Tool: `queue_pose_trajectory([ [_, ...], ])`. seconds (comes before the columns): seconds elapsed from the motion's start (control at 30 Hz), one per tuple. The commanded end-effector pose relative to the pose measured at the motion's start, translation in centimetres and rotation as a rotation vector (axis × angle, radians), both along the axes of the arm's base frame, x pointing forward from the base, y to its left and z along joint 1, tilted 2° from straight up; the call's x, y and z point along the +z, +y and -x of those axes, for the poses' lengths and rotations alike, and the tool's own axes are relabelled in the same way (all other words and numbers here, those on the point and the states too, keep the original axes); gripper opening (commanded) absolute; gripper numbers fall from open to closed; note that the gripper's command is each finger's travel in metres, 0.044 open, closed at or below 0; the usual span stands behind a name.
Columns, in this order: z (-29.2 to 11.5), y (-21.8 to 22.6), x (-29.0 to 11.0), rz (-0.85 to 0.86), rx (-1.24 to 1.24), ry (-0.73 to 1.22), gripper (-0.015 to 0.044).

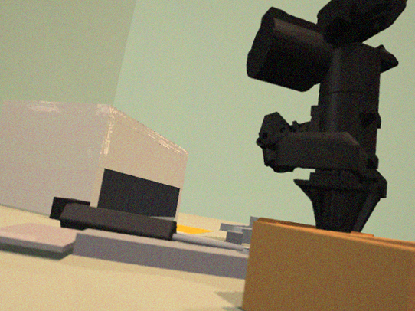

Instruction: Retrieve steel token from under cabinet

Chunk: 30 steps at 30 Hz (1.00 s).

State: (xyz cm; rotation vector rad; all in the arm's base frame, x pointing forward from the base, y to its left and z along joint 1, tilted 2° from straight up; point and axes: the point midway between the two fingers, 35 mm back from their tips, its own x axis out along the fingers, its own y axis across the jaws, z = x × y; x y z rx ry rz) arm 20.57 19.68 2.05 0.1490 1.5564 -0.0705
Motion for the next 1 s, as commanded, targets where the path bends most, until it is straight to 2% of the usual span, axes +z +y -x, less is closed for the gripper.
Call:
queue_pose_trajectory([
  [0.0, 0.1, 0.0, 0.0, 0.0, -0.001, 0.0, 0.0],
  [0.93, 0.6, -3.0, 0.2, 0.006, 0.084, -0.003, 0.0],
  [0.97, 0.6, -2.9, 0.1, 0.006, 0.08, -0.001, 0.0026],
])
